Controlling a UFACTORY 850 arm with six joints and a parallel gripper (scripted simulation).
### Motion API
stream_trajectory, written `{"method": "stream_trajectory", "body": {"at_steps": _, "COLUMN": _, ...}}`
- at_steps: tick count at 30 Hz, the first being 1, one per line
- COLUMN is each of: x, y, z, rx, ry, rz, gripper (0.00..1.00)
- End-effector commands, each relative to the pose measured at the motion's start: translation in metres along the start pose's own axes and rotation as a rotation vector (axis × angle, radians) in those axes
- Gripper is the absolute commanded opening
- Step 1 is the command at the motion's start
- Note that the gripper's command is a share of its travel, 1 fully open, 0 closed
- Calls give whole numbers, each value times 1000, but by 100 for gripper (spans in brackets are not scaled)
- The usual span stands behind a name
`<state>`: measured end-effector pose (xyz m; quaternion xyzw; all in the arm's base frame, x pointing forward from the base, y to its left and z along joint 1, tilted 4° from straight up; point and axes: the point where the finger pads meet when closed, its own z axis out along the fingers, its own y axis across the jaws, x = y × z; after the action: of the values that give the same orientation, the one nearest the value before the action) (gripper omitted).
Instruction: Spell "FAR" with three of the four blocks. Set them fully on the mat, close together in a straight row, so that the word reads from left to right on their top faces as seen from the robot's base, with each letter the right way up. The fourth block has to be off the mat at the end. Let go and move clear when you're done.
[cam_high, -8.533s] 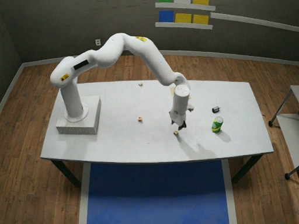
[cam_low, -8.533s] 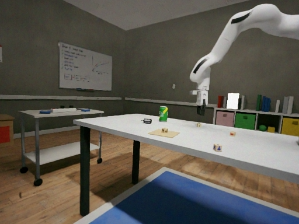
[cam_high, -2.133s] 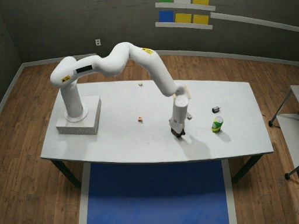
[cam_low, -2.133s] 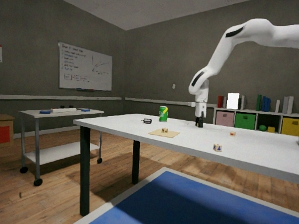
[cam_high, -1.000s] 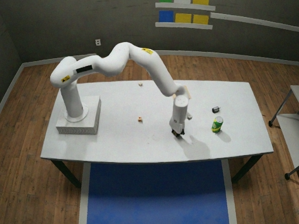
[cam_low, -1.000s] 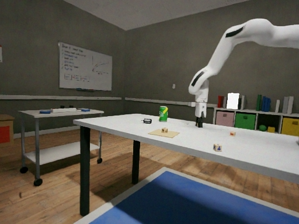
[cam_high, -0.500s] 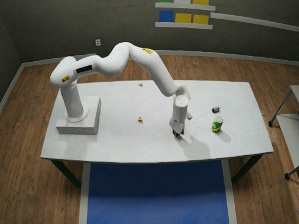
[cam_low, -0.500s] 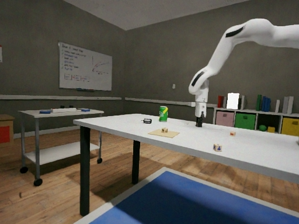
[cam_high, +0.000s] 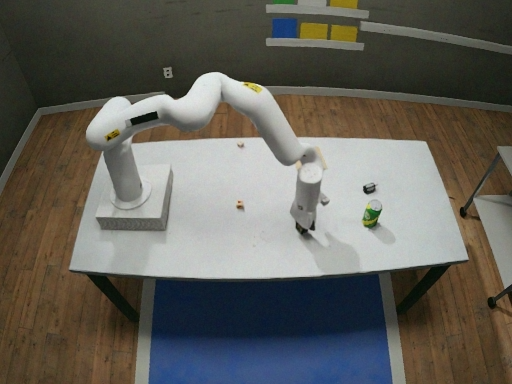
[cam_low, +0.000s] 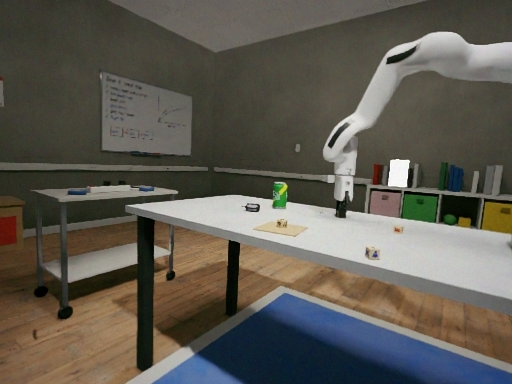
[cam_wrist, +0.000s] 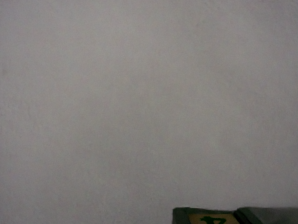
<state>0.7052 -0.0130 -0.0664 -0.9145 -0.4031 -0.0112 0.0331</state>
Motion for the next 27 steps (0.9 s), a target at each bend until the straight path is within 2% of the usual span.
{"method": "stream_trajectory", "body": {"at_steps": 1, "x": 0, "y": 0, "z": -1, "rx": -1, "ry": 1, "rz": 0, "gripper": 23}}
{"method": "stream_trajectory", "body": {"at_steps": 20, "x": 0, "y": 0, "z": -2, "rx": -1, "ry": 1, "rz": 0, "gripper": 23}}
{"method": "stream_trajectory", "body": {"at_steps": 23, "x": 0, "y": 0, "z": -10, "rx": -1, "ry": 1, "rz": 0, "gripper": 23}}
{"method": "stream_trajectory", "body": {"at_steps": 27, "x": 0, "y": 0, "z": -34, "rx": -1, "ry": 1, "rz": 0, "gripper": 23}}
